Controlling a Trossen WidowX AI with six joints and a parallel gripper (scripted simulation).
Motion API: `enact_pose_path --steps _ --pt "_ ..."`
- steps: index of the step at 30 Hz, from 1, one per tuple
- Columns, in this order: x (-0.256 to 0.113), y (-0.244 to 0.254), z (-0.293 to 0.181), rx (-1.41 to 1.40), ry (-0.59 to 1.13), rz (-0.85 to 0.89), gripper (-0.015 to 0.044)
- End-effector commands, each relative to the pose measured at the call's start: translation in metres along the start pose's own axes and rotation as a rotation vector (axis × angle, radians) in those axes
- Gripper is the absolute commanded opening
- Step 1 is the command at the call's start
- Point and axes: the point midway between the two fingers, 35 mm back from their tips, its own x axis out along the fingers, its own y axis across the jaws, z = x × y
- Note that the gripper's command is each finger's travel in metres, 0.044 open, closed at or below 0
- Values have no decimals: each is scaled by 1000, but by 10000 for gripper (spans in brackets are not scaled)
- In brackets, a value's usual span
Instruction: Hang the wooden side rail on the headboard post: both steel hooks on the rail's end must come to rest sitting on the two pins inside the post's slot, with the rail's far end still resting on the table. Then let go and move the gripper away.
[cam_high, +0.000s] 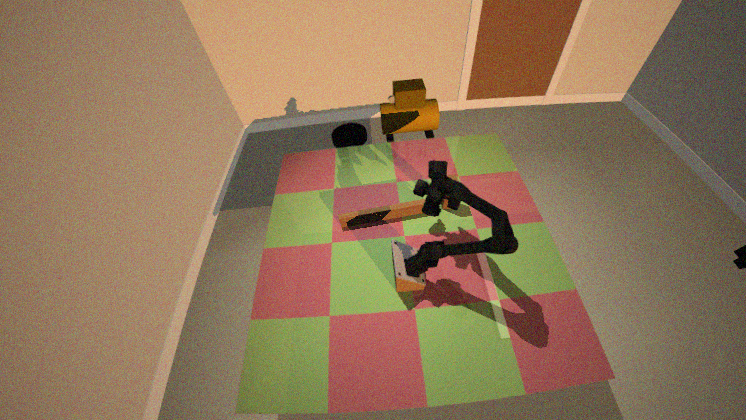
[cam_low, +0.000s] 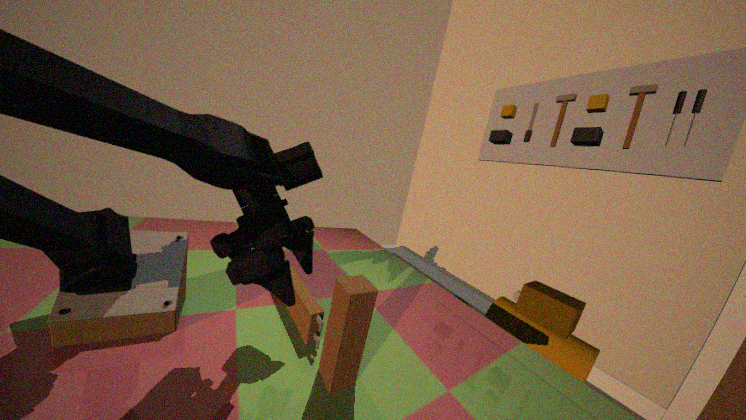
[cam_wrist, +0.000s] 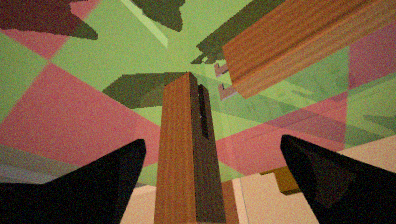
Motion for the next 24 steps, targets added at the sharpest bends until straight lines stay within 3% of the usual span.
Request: enact_pose_path --steps 1,10,24 --pt "0 1 0 -6 2 6 440" --pt "1 1 1 34 2 11 440" --pt "8 -9 4 876 48 96 440"
